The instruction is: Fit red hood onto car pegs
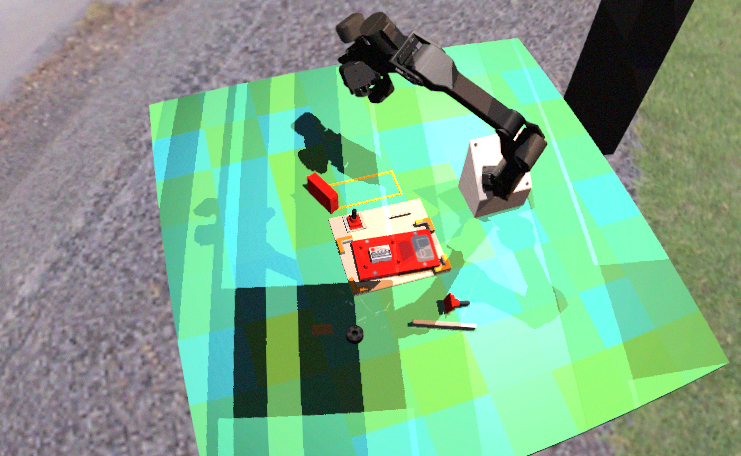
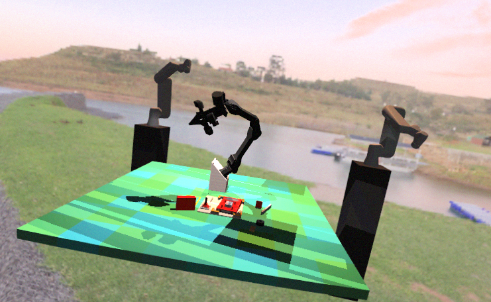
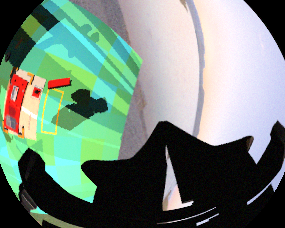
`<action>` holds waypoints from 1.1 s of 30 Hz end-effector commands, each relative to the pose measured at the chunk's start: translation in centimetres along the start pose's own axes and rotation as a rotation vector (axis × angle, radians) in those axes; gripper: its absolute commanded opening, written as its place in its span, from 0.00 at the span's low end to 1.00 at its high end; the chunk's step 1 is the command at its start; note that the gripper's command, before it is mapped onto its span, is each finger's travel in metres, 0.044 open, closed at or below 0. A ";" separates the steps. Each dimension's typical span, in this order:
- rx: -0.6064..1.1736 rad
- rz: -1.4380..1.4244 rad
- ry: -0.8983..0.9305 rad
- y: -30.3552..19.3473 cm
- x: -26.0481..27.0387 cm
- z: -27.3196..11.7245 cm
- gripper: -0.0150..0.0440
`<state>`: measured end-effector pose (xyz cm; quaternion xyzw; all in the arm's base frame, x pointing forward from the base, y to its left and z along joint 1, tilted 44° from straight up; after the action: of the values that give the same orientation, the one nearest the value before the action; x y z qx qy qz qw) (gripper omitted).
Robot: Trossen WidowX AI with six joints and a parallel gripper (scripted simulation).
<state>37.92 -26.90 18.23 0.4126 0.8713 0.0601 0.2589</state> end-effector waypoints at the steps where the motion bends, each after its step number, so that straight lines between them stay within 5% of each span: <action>1: -0.045 -0.130 0.095 2.0 1.4 2.4 0.25; 11: -0.293 -0.633 0.401 7.8 7.0 10.8 0.25; 23: -0.814 -1.181 0.667 13.8 18.6 19.7 0.25; 33: -0.885 -1.230 0.685 14.3 20.2 20.6 0.25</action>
<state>47.16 -4.26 -3.66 -0.3146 0.8697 0.3690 0.0920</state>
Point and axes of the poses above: the point midway between the two fingers, 35 mm back from their tips, its own z axis out along the fingers, its own x axis across the jaws, y = z × x, the point moved 4 cm from there along -z, back along the fingers, and after that the axes turned 5 degrees about -z, right-handed, at the moved point
